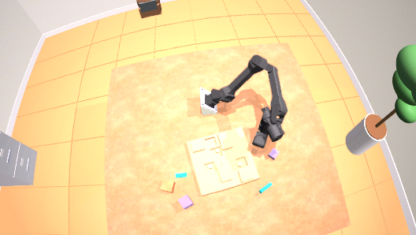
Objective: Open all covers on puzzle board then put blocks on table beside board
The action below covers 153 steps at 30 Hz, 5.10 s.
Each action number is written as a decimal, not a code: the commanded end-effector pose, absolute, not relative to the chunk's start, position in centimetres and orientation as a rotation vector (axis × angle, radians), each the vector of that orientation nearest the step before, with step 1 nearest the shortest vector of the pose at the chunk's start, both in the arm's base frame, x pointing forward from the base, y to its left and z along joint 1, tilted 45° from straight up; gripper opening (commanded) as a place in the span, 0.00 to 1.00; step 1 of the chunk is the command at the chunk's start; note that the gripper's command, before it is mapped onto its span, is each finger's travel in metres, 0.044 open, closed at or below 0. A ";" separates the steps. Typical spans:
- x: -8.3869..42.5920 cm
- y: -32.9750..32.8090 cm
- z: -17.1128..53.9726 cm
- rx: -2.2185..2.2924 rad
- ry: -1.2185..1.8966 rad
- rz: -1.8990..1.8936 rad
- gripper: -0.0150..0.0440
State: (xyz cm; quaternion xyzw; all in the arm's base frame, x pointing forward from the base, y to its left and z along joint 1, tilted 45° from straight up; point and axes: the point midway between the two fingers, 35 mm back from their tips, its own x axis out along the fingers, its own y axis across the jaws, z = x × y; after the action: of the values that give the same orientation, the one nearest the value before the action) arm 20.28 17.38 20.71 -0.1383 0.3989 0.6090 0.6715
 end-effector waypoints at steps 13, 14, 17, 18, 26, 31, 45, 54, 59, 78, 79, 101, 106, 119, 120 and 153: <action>19.9 19.1 18.7 -0.307 0.906 1.368 0.39; 19.9 19.3 18.6 -0.306 0.906 1.368 0.39; 19.8 19.6 18.3 -0.305 0.904 1.368 0.39; 19.7 19.7 18.2 -0.304 0.904 1.368 0.39; 19.4 20.7 17.4 -0.299 0.901 1.370 0.39; 19.2 21.3 16.9 -0.295 0.898 1.372 0.39; 19.3 21.3 17.2 -0.296 0.889 1.379 0.88; 19.7 19.8 18.5 -0.302 0.896 1.375 1.00; 19.8 18.6 19.5 -0.304 0.899 1.373 1.00; 20.4 15.2 21.5 -0.269 0.938 1.339 0.78; 20.8 14.9 21.2 -0.257 0.954 1.325 0.73; 26.2 7.1 12.8 0.112 1.279 1.004 0.25; 26.6 5.1 10.8 0.210 1.340 0.932 0.25; 26.7 1.7 7.5 0.729 1.613 0.480 0.25; 26.7 1.6 7.4 0.809 1.648 0.399 0.25; 26.6 2.1 4.4 1.601 1.827 -0.581 0.25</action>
State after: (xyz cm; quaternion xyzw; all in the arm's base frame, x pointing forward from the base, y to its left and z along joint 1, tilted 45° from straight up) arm 26.89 1.19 5.32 0.6076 0.6912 -0.2189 0.3243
